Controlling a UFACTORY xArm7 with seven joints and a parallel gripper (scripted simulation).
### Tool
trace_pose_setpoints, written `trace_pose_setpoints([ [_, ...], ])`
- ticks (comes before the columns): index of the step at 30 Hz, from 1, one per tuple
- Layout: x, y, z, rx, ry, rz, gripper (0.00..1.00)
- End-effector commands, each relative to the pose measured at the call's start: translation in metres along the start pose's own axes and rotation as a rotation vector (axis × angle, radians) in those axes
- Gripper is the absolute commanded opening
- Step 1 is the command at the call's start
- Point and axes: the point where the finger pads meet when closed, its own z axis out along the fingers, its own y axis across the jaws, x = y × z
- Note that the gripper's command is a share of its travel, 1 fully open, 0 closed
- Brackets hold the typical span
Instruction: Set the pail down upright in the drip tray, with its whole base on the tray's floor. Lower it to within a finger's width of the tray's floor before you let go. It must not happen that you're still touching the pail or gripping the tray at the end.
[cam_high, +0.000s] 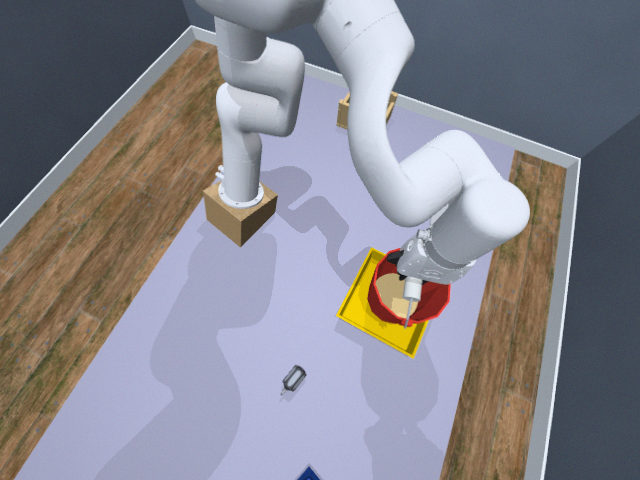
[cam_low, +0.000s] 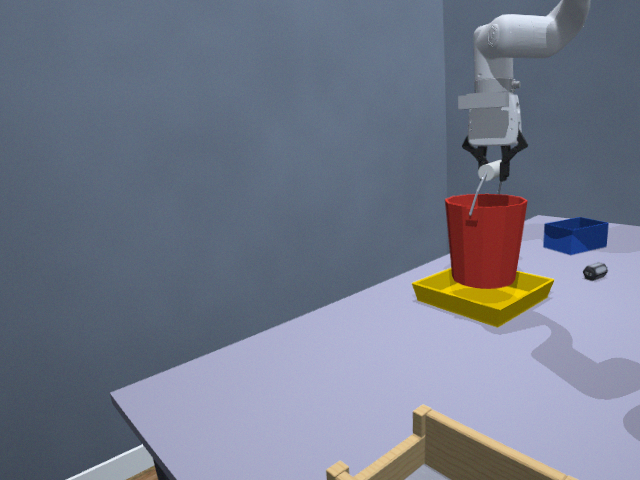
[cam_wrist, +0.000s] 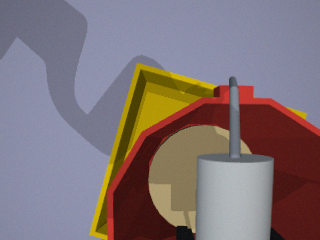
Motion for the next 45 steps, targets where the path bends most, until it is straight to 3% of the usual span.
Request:
trace_pose_setpoints([
  [1,-0.001,0.001,0.004,-0.004,-0.004,0.000,0.00],
  [45,-0.002,0.001,0.042,-0.004,-0.004,0.000,0.00],
])
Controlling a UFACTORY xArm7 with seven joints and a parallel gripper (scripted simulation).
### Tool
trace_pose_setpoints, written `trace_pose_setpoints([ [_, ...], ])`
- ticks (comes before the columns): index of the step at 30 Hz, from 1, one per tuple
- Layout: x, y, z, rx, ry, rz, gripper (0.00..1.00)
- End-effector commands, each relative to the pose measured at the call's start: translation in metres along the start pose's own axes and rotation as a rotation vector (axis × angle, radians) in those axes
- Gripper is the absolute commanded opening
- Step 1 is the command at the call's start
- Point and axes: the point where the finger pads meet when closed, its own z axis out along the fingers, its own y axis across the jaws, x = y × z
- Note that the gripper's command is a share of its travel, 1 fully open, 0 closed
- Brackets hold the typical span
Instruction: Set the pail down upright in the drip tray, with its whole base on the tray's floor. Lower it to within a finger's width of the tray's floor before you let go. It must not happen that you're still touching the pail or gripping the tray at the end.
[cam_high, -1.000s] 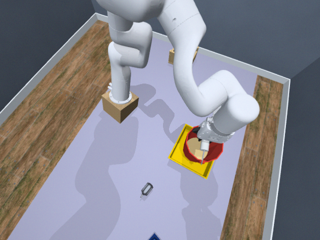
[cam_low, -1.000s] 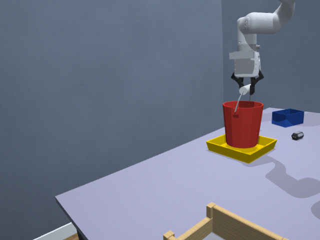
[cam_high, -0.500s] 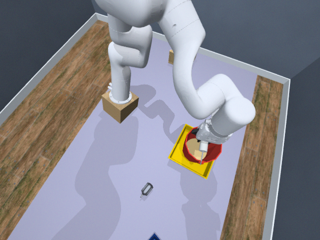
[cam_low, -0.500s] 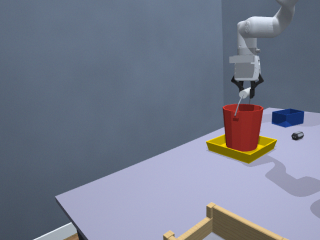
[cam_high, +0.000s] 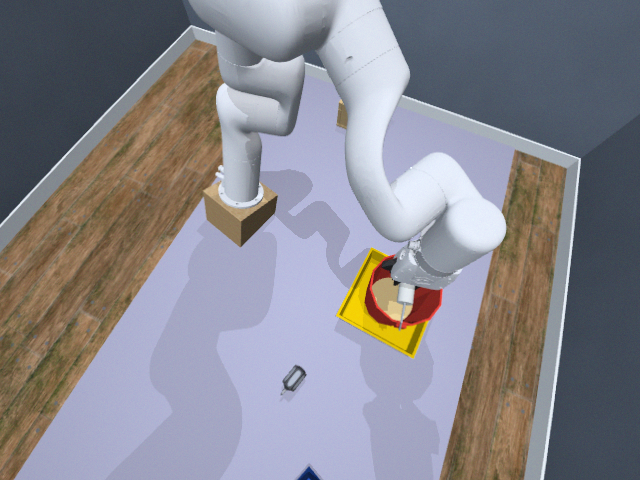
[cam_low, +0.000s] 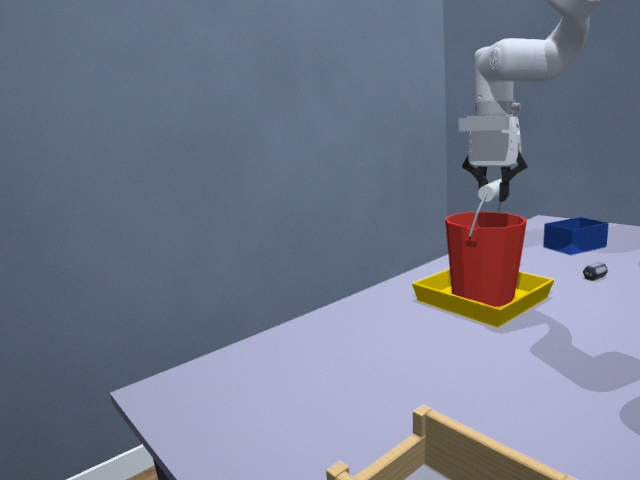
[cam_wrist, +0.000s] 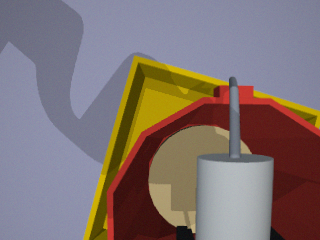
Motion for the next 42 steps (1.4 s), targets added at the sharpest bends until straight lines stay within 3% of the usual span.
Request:
trace_pose_setpoints([
  [1,-0.0012,0.0012,0.0004,-0.004,-0.004,0.000,0.00],
  [31,-0.0012,0.0012,0.0023,-0.004,-0.004,0.000,0.00],
  [32,-0.0012,0.0012,0.0023,-0.004,-0.004,0.000,1.00],
  [42,-0.0012,0.0012,0.0023,-0.004,-0.004,0.000,1.00],
])
